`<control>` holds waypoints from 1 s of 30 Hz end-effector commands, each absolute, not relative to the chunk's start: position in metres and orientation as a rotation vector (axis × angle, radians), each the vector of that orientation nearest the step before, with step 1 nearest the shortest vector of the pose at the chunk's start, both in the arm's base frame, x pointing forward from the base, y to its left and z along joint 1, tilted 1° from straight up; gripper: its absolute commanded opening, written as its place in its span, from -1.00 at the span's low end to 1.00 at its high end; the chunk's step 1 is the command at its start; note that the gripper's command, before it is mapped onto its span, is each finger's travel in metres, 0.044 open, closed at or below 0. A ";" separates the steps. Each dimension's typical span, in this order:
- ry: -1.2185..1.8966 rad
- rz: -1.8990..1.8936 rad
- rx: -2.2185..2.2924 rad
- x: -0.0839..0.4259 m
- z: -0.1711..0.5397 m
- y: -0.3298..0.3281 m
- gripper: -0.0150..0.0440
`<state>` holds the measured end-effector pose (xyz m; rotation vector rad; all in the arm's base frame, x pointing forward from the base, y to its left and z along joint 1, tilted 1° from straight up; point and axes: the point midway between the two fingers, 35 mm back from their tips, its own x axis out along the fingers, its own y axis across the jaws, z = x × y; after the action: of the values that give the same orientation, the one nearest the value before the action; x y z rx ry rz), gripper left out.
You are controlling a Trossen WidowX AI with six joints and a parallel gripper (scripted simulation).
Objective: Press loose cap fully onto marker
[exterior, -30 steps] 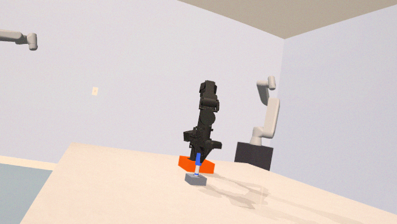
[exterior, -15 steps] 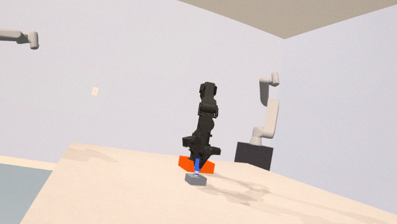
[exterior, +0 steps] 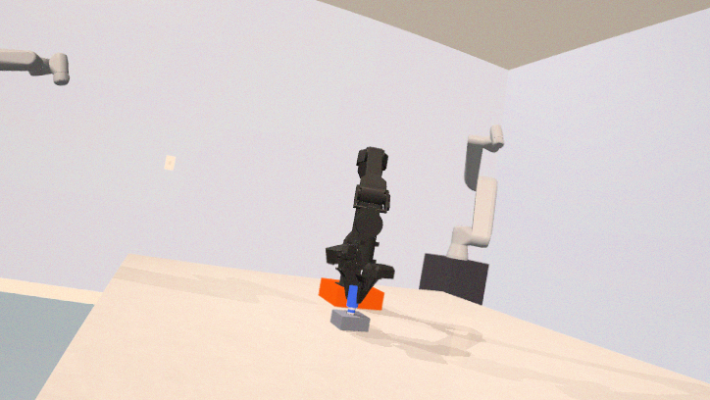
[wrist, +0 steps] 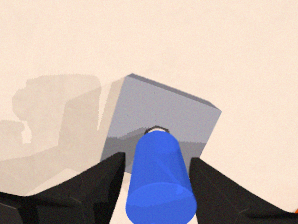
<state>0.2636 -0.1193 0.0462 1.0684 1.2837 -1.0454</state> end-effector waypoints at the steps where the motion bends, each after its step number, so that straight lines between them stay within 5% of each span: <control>1: 1.284 -1.045 1.068 0.264 0.046 -0.119 0.40; 8: 1.284 -1.045 1.068 0.264 0.046 -0.119 1.00; 18: 1.283 -1.045 1.068 0.262 0.121 -0.119 1.00; 30: 1.535 -0.250 0.256 0.261 0.114 -0.119 -0.07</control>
<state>0.2616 -0.1191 0.1167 0.5451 1.4854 -0.5319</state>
